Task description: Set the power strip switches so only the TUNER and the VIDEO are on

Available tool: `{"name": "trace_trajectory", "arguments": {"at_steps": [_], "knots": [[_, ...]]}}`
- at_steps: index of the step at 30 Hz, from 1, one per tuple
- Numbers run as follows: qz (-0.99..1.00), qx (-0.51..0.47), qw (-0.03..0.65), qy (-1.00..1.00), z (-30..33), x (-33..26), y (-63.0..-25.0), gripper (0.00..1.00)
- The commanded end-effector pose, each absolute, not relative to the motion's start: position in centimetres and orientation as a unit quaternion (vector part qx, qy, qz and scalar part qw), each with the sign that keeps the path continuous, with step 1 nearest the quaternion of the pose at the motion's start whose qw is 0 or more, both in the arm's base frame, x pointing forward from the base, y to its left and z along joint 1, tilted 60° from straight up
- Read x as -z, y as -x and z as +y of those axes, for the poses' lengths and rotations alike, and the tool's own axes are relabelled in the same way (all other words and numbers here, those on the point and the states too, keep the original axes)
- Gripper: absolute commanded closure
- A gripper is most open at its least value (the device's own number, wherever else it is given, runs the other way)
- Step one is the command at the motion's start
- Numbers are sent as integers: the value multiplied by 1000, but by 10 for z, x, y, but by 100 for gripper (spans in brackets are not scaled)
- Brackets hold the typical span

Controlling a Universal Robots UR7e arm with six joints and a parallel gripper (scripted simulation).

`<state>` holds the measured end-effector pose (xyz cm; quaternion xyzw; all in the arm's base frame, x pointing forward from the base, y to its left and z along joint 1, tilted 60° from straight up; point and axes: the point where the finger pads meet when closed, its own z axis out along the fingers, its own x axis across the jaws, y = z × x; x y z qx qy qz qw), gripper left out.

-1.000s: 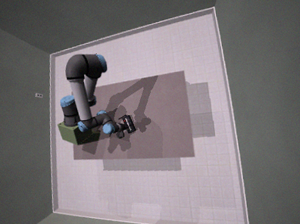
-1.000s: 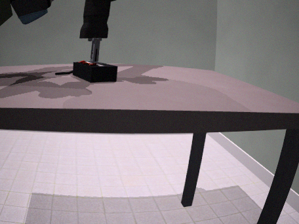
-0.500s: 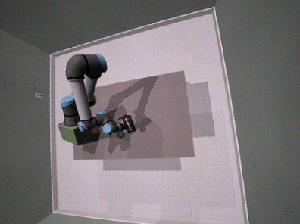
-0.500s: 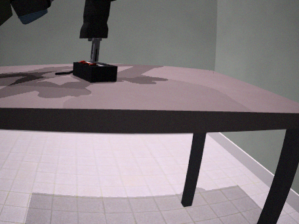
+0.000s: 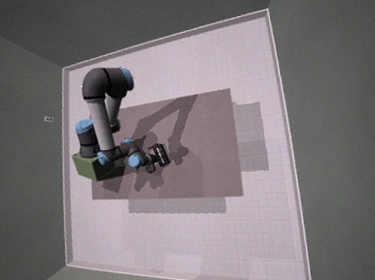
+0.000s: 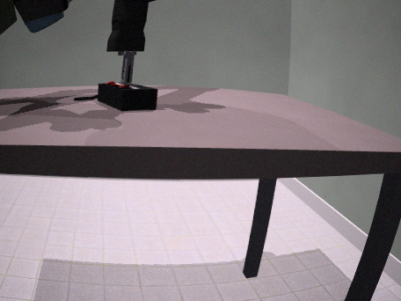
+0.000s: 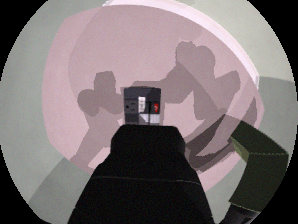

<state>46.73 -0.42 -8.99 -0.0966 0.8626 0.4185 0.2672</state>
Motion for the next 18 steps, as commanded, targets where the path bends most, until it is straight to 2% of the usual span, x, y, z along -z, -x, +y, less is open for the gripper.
{"name": "trace_trajectory", "arguments": {"at_steps": [1,18], "knots": [[863,-418,268,96,-5,90,-467,100],[863,-418,268,96,-1,92,-469,100]]}}
